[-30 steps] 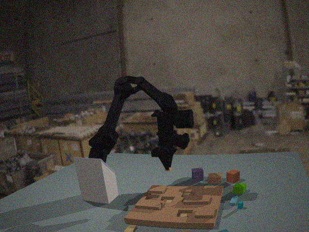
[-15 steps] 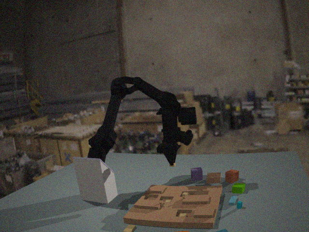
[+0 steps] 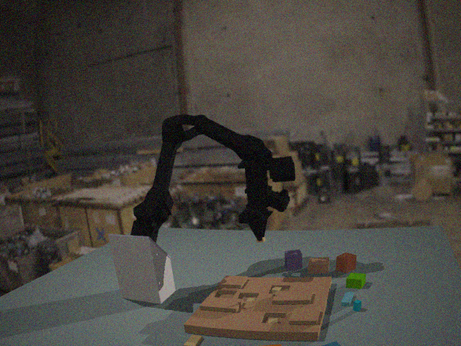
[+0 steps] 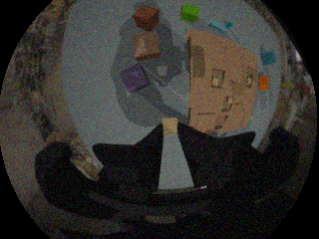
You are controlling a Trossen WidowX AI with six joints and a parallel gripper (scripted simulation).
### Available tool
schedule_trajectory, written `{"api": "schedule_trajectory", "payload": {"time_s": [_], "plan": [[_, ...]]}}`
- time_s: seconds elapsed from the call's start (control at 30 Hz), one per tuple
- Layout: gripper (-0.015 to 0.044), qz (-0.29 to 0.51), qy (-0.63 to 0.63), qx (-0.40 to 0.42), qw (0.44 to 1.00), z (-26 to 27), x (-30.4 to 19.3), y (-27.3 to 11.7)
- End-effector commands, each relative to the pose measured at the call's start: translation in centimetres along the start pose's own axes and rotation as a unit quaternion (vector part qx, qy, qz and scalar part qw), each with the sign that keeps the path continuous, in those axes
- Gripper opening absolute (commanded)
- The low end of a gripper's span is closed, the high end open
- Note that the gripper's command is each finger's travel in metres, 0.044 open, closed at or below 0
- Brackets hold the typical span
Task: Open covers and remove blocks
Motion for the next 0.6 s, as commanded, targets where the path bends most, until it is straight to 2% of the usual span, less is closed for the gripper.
{"api": "schedule_trajectory", "payload": {"time_s": [0.0, 0.57], "plan": [[0.0080, 0.000, 0.002, 0.002, 1.000, 0.4, 0.1, 0.2], [0.0080, 0.001, 0.002, 0.001, 1.000, 0.3, 0.4, 2.9]]}}
Point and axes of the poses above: the point midway between the two fingers, 35 mm back from their tips, its own y axis out along the fingers, its own z axis across the jaws, x = y × z, the point moved 2 cm from there along -y, back along the fingers, and after that the axes turned 10 degrees about -y, right-handed, at the moved point
